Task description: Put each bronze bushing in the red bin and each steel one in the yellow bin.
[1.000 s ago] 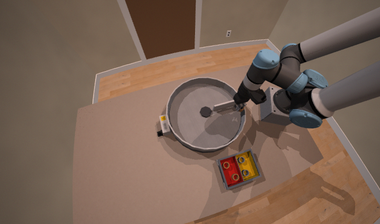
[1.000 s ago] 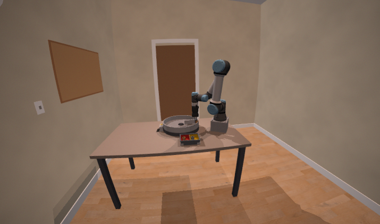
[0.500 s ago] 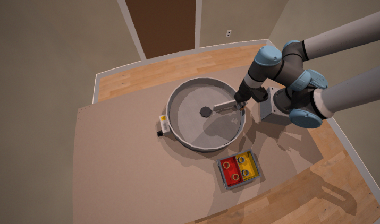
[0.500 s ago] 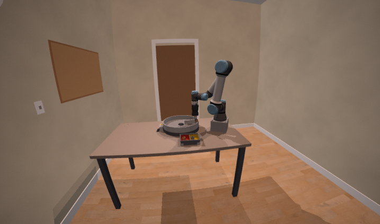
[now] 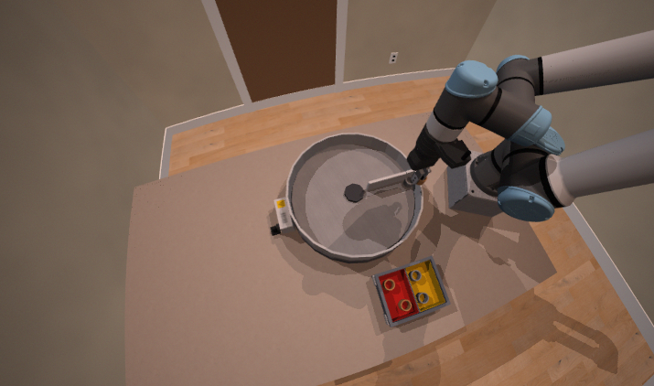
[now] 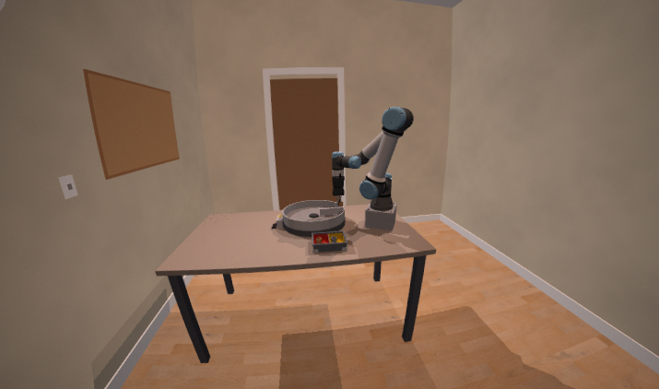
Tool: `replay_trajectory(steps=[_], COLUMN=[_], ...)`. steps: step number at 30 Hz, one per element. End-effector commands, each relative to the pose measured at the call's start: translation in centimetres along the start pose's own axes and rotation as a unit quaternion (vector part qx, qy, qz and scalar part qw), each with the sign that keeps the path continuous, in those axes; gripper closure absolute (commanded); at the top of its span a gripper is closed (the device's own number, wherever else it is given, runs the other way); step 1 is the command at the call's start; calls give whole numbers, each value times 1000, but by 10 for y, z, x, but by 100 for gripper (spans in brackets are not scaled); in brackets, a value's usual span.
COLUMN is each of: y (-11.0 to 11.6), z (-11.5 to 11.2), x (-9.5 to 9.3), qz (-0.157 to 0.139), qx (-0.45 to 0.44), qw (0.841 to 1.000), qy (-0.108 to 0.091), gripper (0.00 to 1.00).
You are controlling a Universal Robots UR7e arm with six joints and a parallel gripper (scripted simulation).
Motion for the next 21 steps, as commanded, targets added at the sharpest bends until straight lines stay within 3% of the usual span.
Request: replay_trajectory(steps=[1, 13, 18, 21], y=[0, 0, -49, -49], z=[-1, -1, 20, 20], x=[22, 22, 21, 21], qz=[0, 0, 0, 0], qx=[0, 0, 0, 0], qw=[1000, 1000, 1000, 1000], qy=[0, 0, 0, 0], gripper=[100, 100, 100, 100])
Point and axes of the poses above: the point where the finger pads meet when closed, its own x axis back along the fingers, its own z axis across the jaws, y = z × x, the point moved 7 cm from there along x, back along the fingers, and after that the axes turned 6 degrees about -x, right-handed, at the moved point
